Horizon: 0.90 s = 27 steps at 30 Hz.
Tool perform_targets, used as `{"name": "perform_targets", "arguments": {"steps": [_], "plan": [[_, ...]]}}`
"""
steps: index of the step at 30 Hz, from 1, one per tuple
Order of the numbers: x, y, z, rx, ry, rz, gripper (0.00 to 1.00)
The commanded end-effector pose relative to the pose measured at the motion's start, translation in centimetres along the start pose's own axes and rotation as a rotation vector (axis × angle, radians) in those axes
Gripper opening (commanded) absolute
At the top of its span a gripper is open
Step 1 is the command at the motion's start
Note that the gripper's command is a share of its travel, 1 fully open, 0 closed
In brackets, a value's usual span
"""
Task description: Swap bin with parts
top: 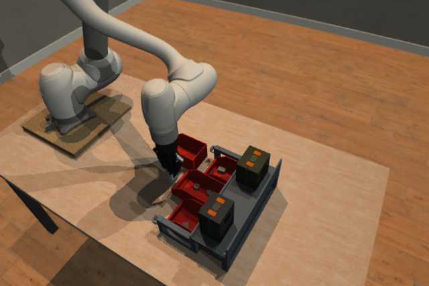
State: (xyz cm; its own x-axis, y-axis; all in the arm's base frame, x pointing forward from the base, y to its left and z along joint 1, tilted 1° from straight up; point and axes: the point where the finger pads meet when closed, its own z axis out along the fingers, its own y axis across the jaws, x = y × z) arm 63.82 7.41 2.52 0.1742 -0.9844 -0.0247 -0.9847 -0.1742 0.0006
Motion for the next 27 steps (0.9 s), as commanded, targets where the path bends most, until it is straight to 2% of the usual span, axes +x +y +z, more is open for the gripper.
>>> {"name": "perform_targets", "arguments": {"steps": [1,17,27], "plan": [[0.0,0.0,0.0,0.0,0.0,0.0,0.1],[0.0,0.0,0.0,0.0,0.0,0.0,0.1],[0.0,-1.0,0.0,0.0,0.0,0.0,0.1]]}}
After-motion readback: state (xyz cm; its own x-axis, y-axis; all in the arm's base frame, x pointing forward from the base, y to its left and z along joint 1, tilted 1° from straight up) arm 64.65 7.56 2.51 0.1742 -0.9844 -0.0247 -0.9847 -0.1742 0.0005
